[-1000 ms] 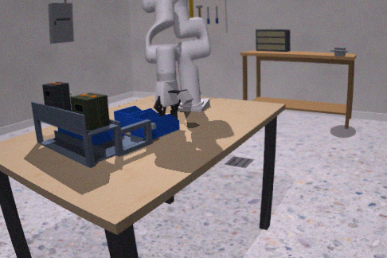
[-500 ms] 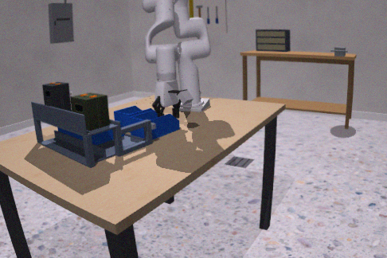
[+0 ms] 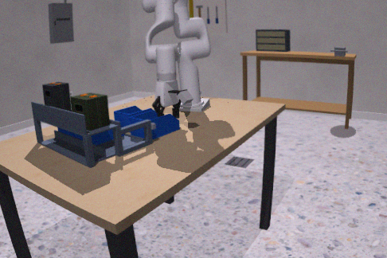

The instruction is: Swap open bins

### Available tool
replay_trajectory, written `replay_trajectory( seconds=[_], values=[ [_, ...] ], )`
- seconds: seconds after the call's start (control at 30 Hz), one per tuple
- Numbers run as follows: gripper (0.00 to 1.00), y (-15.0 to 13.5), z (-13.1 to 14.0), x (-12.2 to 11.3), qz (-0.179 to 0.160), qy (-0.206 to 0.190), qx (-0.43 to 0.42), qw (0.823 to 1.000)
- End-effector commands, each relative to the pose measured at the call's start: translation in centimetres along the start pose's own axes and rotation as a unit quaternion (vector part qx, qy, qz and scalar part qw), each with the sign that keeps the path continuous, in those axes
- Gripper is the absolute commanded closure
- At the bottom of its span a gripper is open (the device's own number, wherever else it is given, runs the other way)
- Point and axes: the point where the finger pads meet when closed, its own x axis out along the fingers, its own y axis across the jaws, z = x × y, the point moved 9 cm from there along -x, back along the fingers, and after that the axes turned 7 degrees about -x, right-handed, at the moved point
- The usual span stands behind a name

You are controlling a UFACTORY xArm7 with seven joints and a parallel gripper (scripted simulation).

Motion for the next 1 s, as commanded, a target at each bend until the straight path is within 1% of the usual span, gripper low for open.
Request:
replay_trajectory(
  seconds=[0.0,0.63,0.97],
  values=[
    [0.05,0.1,0.0,-0.1,0.001,0.001,0.0,1.0],
    [0.05,0.1,0.0,-0.4,0.001,0.001,0.0,1.0],
    [0.05,0.1,0.0,-1.7,0.001,0.001,0.0,1.0]
  ],
)
